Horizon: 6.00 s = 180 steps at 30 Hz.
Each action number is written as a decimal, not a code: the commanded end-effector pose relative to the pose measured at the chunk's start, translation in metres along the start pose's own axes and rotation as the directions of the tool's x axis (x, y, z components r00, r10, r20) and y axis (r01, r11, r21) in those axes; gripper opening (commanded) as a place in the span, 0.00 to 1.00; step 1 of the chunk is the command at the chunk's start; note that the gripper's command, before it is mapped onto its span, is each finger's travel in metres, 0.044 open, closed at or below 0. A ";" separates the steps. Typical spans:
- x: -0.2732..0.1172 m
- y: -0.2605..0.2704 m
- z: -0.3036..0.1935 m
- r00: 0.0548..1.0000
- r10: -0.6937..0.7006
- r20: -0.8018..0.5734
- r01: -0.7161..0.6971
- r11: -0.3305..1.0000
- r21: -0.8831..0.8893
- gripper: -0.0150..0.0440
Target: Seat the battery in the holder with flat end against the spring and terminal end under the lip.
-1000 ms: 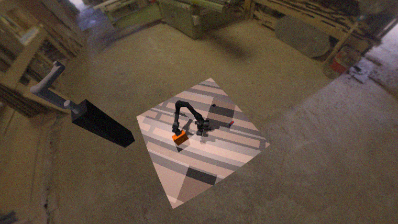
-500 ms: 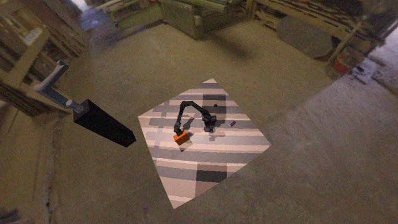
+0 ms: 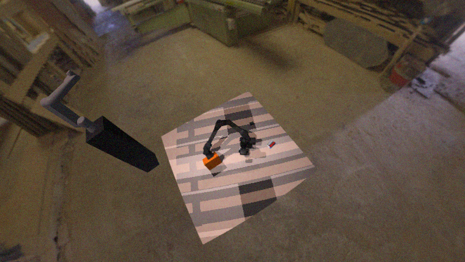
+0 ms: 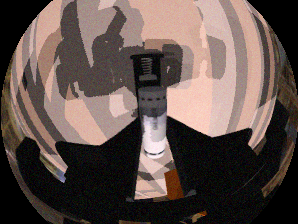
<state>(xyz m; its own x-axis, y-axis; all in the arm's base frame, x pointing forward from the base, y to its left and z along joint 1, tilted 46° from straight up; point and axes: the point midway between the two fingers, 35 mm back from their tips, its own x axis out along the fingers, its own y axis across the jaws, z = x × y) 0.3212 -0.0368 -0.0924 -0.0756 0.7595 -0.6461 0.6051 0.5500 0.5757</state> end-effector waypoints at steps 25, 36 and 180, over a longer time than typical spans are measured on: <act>0.020 0.002 0.003 0.984 -0.012 -0.178 0.010 1.000 -0.015 0.38; 0.023 0.003 0.006 0.974 -0.015 -0.227 0.011 1.000 -0.018 0.38; 0.039 -0.001 0.035 0.995 -0.068 -0.079 0.067 0.997 -0.026 0.38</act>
<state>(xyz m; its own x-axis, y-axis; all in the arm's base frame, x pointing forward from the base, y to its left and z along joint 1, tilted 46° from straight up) 0.3424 -0.0189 -0.1305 -0.1965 0.7596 -0.6199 0.5852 0.5982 0.5475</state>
